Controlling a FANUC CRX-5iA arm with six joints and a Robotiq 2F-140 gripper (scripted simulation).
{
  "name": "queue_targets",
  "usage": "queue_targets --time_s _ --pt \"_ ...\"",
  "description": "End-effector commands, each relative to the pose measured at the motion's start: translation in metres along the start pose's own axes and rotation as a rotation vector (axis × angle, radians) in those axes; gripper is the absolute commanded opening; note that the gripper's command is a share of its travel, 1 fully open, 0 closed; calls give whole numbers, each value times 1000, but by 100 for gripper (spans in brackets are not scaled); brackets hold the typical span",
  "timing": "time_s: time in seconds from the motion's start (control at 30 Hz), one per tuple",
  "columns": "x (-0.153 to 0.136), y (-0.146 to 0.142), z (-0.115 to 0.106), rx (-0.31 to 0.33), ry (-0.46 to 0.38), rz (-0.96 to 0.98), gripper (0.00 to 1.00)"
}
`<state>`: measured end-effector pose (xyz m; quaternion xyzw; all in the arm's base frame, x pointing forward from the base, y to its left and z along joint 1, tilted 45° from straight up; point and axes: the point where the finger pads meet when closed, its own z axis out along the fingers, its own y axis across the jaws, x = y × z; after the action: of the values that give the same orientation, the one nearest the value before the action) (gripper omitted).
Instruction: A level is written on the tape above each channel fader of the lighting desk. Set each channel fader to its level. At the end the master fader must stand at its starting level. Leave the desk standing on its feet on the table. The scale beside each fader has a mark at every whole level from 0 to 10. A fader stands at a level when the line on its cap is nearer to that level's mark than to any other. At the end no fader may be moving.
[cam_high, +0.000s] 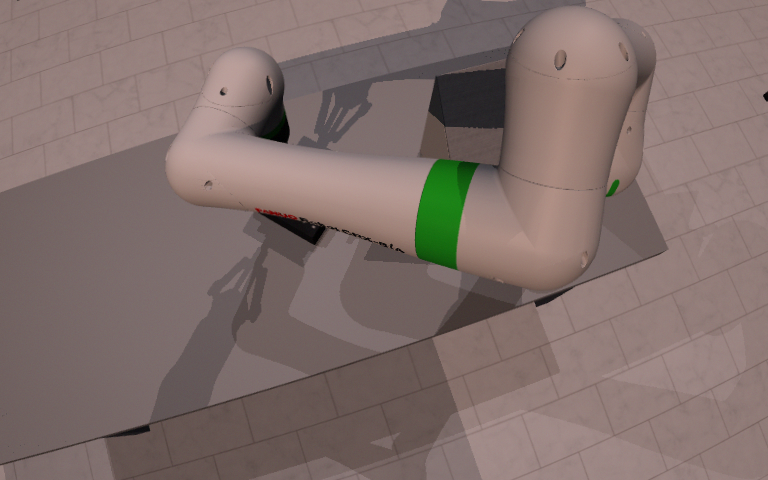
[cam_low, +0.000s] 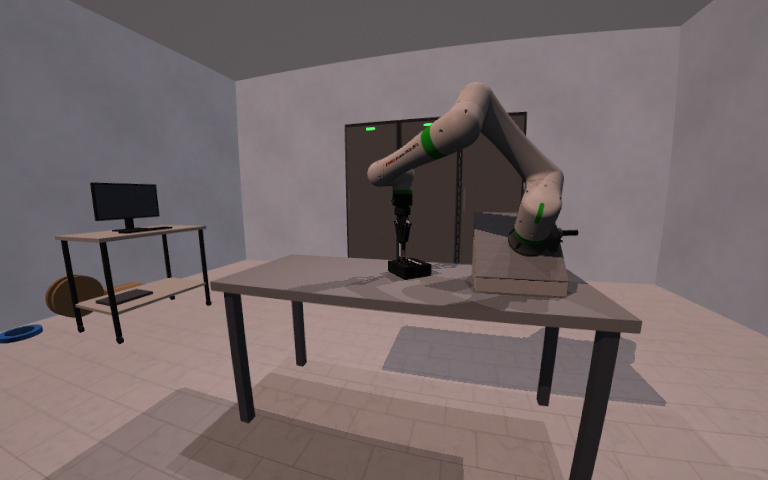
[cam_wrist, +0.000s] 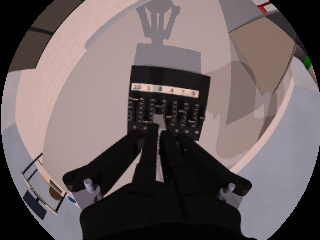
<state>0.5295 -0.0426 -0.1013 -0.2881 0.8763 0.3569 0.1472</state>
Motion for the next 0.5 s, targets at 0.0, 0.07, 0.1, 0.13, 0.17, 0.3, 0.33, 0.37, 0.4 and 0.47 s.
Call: queue_targets --time_s 0.0,0.07,0.1,0.13,0.17,0.3,0.33,0.37,0.4,0.47 --pt "0 0 -4 0 0 0 0" --pt "0 0 -9 0 0 0 0" --pt "0 0 -12 0 0 0 0" --pt "0 0 -13 0 0 0 0" --pt "0 0 -15 0 0 0 0" --pt "0 0 -18 0 0 0 0" --pt "0 0 -18 0 0 0 0" --pt "0 0 -18 0 0 0 0" --pt "0 0 -18 0 0 0 0" --pt "0 0 -18 0 0 0 0"
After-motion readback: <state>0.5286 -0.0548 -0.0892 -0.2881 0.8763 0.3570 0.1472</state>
